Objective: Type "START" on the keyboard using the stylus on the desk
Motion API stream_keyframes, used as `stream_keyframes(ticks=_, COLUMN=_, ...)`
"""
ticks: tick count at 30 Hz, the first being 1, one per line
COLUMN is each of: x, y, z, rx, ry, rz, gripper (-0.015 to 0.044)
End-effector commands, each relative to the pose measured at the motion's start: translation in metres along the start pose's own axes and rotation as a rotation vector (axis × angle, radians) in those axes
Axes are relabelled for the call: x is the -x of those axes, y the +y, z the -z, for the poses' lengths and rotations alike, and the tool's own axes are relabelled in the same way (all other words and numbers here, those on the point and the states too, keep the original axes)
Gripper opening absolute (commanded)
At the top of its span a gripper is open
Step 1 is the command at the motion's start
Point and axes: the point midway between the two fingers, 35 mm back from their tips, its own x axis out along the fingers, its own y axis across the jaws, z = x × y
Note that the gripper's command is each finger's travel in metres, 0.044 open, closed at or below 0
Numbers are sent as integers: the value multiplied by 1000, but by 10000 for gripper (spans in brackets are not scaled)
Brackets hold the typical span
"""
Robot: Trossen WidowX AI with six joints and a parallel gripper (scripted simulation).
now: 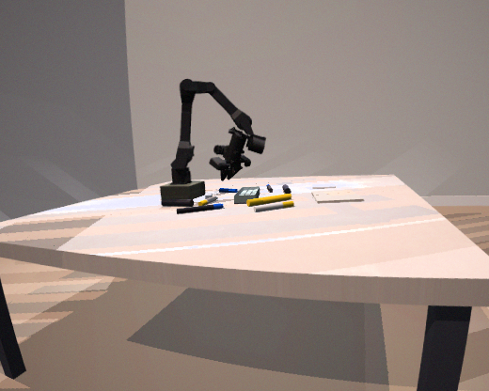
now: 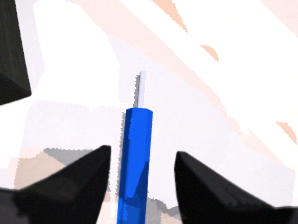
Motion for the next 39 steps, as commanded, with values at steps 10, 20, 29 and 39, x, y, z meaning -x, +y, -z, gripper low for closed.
stream_keyframes(ticks=10, x=-11, y=2, z=3, rx=2, ry=-10, rz=-3, gripper=150)
stream_keyframes(ticks=20, x=-18, y=2, z=6, rx=2, ry=-10, rz=-3, gripper=150)
stream_keyframes(ticks=29, x=-23, y=2, z=9, rx=2, ry=-10, rz=-3, gripper=150)
stream_keyframes(ticks=39, x=-30, y=3, z=13, rx=2, ry=-10, rz=-4, gripper=150)
